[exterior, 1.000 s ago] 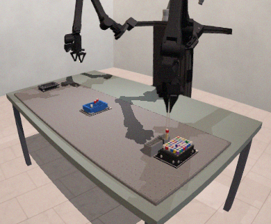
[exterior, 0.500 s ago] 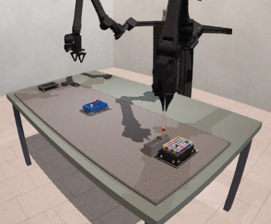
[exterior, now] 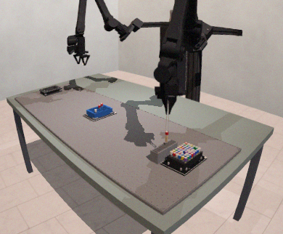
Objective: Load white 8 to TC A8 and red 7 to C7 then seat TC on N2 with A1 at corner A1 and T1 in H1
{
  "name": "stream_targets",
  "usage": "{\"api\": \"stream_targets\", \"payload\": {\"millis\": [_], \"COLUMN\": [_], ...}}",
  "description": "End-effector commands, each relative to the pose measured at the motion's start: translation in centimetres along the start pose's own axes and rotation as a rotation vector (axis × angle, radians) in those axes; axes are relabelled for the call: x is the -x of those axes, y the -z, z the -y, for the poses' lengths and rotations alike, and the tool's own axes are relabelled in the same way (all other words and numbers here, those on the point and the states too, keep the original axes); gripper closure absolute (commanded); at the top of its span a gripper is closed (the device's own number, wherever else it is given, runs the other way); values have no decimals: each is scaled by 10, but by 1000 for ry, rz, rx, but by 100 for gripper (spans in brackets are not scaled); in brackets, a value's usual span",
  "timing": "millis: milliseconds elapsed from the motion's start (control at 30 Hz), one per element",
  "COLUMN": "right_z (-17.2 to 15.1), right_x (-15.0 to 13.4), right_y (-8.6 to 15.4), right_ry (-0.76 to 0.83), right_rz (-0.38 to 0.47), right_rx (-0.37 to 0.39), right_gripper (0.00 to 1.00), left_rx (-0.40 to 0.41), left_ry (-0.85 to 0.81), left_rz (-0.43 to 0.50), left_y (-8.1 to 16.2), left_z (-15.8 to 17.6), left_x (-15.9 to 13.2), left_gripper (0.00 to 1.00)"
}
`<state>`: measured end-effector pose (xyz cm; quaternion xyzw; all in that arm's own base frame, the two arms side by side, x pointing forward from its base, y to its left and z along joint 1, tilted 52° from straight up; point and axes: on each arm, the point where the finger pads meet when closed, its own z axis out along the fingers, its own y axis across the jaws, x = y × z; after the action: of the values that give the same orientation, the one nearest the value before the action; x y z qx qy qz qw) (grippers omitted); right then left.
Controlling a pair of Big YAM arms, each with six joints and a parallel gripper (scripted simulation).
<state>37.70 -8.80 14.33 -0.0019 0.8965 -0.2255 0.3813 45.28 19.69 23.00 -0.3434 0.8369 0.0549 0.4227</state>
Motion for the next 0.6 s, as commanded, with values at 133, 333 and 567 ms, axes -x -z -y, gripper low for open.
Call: {"api": "stream_targets", "payload": {"millis": [133,333,567], "right_z": [1,1,1], "right_x": [5,5,5], "right_y": [2,2,2], "right_ry": [14,14,14], "right_rz": [5,5,5], "right_rx": [1,1,1], "right_gripper": [0,0,0], "left_rx": [-20,-19,-19], "left_ry": [10,10,10], "left_rz": [27,27,24], "left_y": [9,8,7], "left_z": [15,20,27], "left_x": [-4,-9,-19], "left_gripper": [91,91,91]}}
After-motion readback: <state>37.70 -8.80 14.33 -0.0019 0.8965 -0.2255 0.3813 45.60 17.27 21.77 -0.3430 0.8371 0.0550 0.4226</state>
